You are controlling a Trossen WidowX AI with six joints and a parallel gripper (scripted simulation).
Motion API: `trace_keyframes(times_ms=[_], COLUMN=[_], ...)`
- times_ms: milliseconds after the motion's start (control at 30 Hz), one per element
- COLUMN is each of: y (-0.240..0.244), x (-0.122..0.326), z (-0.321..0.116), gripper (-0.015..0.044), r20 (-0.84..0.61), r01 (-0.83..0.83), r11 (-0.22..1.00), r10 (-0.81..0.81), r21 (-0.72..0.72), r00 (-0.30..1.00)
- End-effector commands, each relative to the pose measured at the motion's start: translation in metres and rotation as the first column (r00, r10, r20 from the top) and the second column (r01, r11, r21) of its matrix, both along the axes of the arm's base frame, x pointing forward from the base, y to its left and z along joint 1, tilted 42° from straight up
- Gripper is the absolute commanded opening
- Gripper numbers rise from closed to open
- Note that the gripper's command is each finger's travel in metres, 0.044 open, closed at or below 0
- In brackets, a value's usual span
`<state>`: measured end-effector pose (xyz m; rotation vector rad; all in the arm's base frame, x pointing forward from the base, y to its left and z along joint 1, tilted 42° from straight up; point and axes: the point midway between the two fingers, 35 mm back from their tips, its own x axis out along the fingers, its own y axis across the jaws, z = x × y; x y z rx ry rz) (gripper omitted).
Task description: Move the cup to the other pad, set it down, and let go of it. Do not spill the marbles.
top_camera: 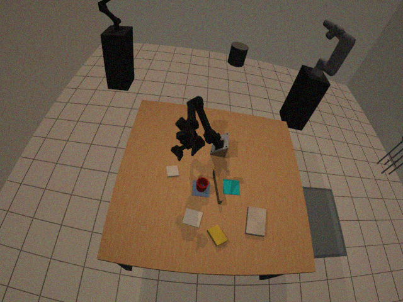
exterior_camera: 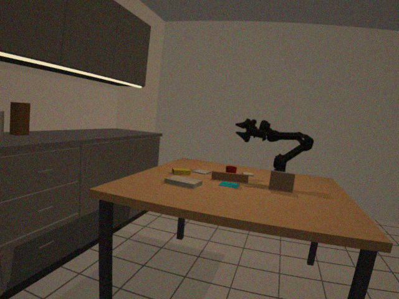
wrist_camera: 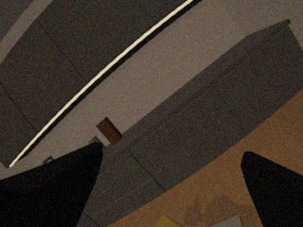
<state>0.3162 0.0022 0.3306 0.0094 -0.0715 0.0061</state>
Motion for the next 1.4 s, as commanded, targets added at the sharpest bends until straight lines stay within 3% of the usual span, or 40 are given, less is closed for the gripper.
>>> trace_keyframes(times_ms=[0, 133, 267, 467, 567, 733, 1367], y=[0.0, -0.003, -0.005, -0.011, -0.016, -0.023, -0.032], x=[0.002, 0.029, 0.039, 0.018, 0.0, -0.022, -0.023], z=[-0.003, -0.058, -0.124, -0.201, -0.223, -0.235, -0.243], gripper=[0.0374, 0.0269, 0.0164, 0.0148, 0.0148, 0.0148, 0.0148], r20=[-0.015, -0.305, -0.603, -0.833, -0.83, -0.702, -0.696], r01=[0.004, 0.042, -0.032, -0.376, -0.598, -0.871, -0.878], r11=[1.0, 0.989, 0.938, 0.755, 0.613, 0.378, 0.369], r10=[-0.004, -0.084, -0.196, -0.408, -0.532, -0.71, -0.716], r21=[-0.005, -0.143, -0.345, -0.538, -0.516, -0.315, -0.304], r00=[1.0, 0.949, 0.774, 0.373, 0.17, -0.054, -0.06])
